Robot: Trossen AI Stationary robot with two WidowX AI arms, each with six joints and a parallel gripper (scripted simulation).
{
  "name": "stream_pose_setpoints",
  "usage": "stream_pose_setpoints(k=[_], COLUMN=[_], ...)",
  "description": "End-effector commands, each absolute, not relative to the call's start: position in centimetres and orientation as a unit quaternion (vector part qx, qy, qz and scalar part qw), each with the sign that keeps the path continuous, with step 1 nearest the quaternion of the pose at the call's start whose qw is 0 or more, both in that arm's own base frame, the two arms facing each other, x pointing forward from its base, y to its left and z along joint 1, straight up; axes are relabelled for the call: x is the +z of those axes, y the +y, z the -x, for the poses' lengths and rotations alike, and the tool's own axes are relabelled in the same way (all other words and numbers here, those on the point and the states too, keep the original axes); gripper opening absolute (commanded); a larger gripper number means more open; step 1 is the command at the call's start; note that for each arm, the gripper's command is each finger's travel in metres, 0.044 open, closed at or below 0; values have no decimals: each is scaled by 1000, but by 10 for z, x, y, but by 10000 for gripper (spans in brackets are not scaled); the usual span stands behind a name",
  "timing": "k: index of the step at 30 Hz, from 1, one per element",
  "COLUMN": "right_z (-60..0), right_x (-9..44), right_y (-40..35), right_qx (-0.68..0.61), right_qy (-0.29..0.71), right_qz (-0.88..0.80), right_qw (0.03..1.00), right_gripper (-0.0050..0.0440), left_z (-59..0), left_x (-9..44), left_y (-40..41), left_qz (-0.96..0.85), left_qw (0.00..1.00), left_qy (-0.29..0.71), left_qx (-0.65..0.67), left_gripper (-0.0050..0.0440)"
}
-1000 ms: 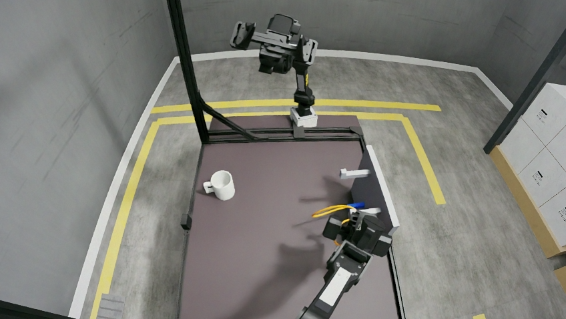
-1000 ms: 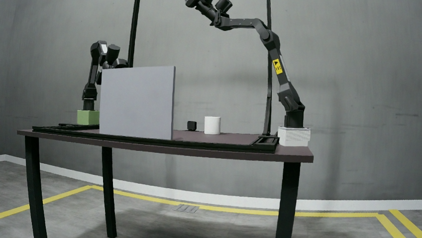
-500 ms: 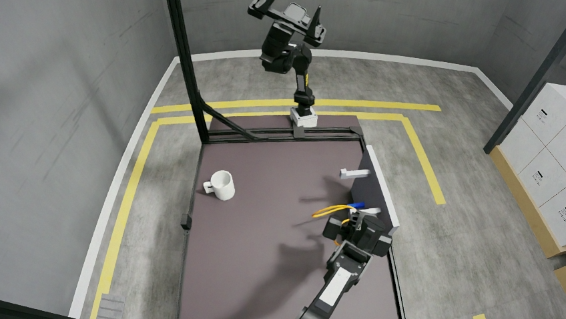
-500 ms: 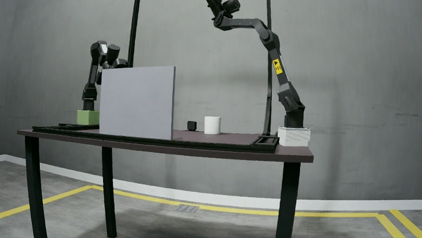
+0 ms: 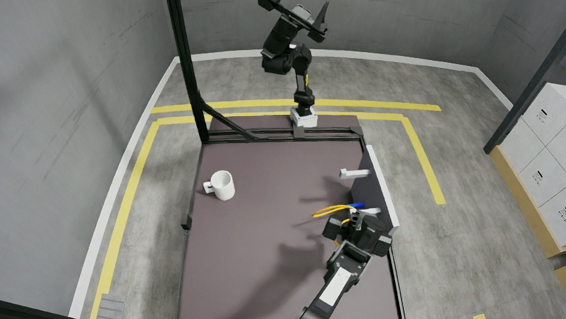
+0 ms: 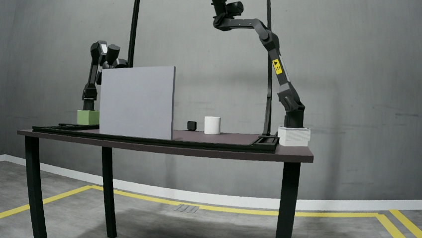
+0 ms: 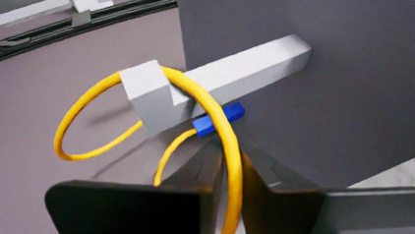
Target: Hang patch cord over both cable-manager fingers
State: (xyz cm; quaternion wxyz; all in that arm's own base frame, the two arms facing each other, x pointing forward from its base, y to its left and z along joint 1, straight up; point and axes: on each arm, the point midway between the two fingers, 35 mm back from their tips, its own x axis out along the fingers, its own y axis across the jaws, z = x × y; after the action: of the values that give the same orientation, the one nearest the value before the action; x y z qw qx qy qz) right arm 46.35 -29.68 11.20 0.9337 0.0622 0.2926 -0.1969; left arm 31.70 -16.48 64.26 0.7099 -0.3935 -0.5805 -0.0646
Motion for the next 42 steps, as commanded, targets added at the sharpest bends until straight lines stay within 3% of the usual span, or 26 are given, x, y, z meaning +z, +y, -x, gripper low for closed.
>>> stream_pose_setpoints(k=[1, 21, 42], right_z=[-464, -464, -464], right_x=[125, 125, 125], right_y=[-298, -298, -298], right_qx=[-198, -198, -198], right_qy=[281, 281, 281], right_qz=[-56, -56, -56], right_qw=[937, 937, 937], right_gripper=[25, 25, 25], left_z=[-318, -377, -444], left_x=[639, 576, 459], left_y=[-164, -195, -221], left_qz=[397, 339, 252], left_qw=[707, 783, 877], left_qy=[-582, -518, -407], left_qx=[-60, -57, -49], left_gripper=[440, 440, 440])
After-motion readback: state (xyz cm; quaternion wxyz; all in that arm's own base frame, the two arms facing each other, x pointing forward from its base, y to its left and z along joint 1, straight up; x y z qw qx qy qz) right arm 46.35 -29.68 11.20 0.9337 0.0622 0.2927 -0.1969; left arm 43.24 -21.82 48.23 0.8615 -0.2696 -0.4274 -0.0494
